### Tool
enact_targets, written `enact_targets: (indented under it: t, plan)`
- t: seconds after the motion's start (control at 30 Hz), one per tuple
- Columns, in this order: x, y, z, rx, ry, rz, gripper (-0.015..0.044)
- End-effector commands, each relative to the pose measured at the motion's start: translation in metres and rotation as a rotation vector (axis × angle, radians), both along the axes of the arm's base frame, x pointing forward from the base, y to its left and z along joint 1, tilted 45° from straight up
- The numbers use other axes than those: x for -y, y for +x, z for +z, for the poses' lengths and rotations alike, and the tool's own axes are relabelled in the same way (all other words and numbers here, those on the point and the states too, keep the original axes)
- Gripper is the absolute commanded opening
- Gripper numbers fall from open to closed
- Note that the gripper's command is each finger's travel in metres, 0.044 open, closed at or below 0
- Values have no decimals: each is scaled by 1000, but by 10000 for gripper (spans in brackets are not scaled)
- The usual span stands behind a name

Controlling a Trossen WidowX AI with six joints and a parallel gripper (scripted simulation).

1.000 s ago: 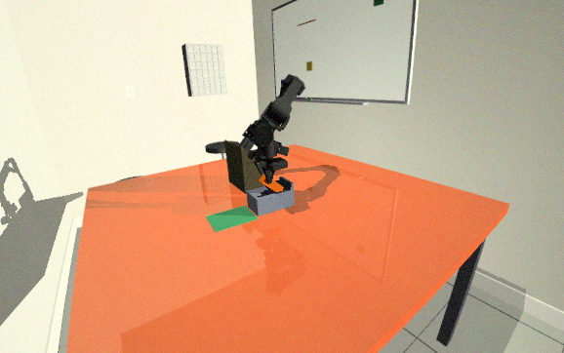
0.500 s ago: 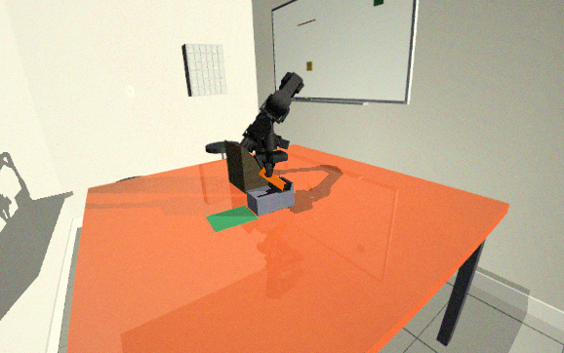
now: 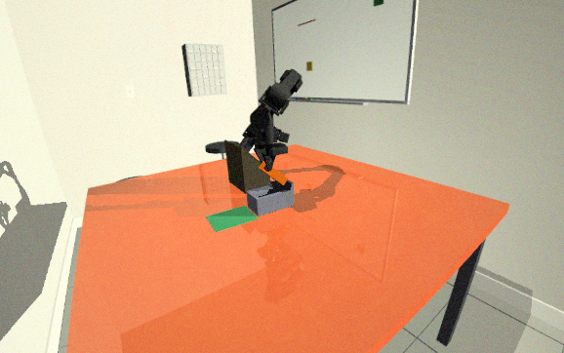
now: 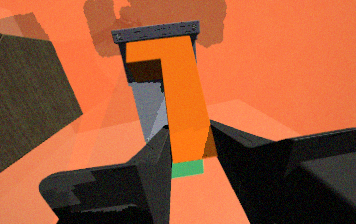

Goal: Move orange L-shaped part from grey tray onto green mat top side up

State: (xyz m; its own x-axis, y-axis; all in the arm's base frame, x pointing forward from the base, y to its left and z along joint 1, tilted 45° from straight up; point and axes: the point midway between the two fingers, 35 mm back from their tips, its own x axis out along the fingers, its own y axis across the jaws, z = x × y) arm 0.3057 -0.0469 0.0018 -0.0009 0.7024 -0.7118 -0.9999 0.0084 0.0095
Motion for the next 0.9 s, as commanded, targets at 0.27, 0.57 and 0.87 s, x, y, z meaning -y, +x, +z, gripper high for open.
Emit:
enact_targets:
  t: [0.27, 0.57, 0.87]
  plan:
    - [9, 0, -2, 4, -6, 5, 0]
    - [35, -3, -30, 5, -8, 5, 0]
    - [62, -6, -56, 5, -11, 5, 0]
